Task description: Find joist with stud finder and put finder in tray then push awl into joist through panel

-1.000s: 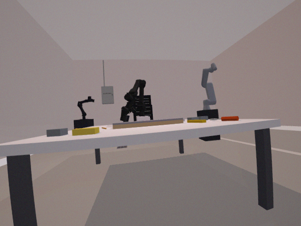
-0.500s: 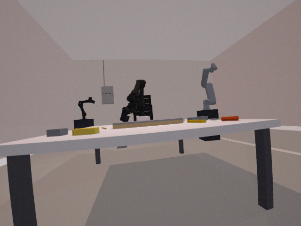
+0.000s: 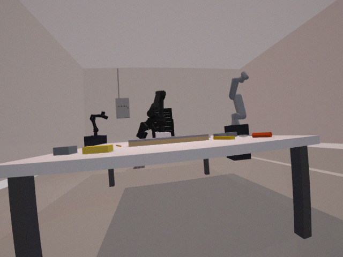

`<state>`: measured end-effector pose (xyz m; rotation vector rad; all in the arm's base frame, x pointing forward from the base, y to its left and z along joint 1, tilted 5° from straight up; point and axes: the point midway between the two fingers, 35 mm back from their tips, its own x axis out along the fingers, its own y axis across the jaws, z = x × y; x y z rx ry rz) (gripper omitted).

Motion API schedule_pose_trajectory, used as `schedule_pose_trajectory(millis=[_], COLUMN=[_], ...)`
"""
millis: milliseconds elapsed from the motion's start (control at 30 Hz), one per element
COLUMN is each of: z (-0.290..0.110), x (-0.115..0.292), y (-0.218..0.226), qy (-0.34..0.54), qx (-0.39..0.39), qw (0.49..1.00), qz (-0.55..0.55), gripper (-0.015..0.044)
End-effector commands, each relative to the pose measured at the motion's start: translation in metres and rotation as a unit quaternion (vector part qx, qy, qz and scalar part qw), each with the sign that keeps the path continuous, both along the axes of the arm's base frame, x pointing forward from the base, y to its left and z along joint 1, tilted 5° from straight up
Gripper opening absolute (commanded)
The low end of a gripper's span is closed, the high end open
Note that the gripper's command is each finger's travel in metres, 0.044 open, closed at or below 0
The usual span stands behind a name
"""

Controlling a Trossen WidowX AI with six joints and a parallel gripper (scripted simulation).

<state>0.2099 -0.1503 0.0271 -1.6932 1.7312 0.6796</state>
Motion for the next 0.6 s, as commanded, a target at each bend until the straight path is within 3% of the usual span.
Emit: schedule_pose_trajectory(millis=[0, 567], z=[-0.0008, -0.0027], x=[-0.0014, -0.0013], y=[0.0002, 0.0027], qy=[0.002, 0.003], qx=[-0.02, -0.076], qw=[1.0, 0.997], qz=[-0.002, -0.006], gripper=[0.0, 0.0])
